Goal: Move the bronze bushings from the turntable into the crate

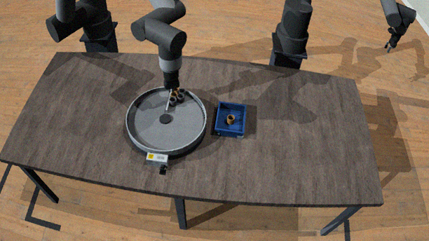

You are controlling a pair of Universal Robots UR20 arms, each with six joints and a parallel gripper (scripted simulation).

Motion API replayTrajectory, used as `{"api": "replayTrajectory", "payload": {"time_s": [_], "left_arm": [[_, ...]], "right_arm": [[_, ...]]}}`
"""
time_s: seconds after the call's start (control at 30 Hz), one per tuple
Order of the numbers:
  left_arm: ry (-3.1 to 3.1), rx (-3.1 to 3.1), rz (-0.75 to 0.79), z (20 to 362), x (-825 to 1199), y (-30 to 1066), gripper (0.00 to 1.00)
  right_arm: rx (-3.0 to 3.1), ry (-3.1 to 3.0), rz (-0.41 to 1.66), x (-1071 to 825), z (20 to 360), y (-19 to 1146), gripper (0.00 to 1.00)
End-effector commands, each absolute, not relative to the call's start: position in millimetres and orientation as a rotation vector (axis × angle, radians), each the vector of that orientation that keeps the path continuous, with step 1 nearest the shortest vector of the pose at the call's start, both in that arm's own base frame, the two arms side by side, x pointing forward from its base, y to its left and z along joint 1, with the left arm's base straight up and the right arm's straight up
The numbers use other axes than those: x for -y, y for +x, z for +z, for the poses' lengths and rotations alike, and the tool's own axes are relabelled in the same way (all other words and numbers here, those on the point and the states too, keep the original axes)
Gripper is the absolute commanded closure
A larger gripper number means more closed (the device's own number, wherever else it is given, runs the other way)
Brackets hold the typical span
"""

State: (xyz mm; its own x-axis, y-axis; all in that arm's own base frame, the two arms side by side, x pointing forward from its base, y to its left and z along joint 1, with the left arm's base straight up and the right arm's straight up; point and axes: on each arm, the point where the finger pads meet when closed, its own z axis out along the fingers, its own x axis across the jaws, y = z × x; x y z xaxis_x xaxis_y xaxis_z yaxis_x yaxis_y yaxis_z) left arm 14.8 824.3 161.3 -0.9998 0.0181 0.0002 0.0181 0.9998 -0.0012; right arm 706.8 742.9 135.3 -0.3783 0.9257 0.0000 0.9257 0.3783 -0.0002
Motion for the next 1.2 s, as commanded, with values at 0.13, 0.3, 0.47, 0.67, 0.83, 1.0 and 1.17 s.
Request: {"api": "replayTrajectory", "payload": {"time_s": [0.13, 0.3, 0.47, 0.67, 0.83, 1.0, 1.17], "left_arm": [[-0.028, 3.141, 0.0, 162.0, -824.8, 14.9, 0.0], [-0.028, 3.141, 0.0, 162.0, -824.8, 14.9, 0.0], [-0.028, 3.141, 0.0, 162.0, -824.8, 14.9, 0.0], [-0.028, 3.141, 0.0, 162.0, -824.8, 14.9, 0.0], [-0.028, 3.141, 0.0, 162.0, -824.8, 14.9, 0.0], [-0.028, 3.141, 0.0, 162.0, -824.8, 14.9, 0.0], [-0.028, 3.141, 0.0, 162.0, -824.8, 14.9, 0.0]], "right_arm": [[2.608, -1.751, -0.002, -743.3, 136.1, 707.3, 0.64], [2.608, -1.751, -0.002, -743.3, 136.1, 707.3, 0.64], [2.608, -1.751, -0.002, -743.3, 136.1, 707.3, 0.64], [2.608, -1.751, -0.002, -743.3, 136.1, 707.3, 0.64], [2.608, -1.751, -0.002, -743.3, 136.1, 707.3, 0.64], [2.608, -1.751, -0.002, -743.3, 136.1, 707.3, 0.64], [2.608, -1.751, -0.002, -743.3, 131.2, 707.3, 0.64]]}}
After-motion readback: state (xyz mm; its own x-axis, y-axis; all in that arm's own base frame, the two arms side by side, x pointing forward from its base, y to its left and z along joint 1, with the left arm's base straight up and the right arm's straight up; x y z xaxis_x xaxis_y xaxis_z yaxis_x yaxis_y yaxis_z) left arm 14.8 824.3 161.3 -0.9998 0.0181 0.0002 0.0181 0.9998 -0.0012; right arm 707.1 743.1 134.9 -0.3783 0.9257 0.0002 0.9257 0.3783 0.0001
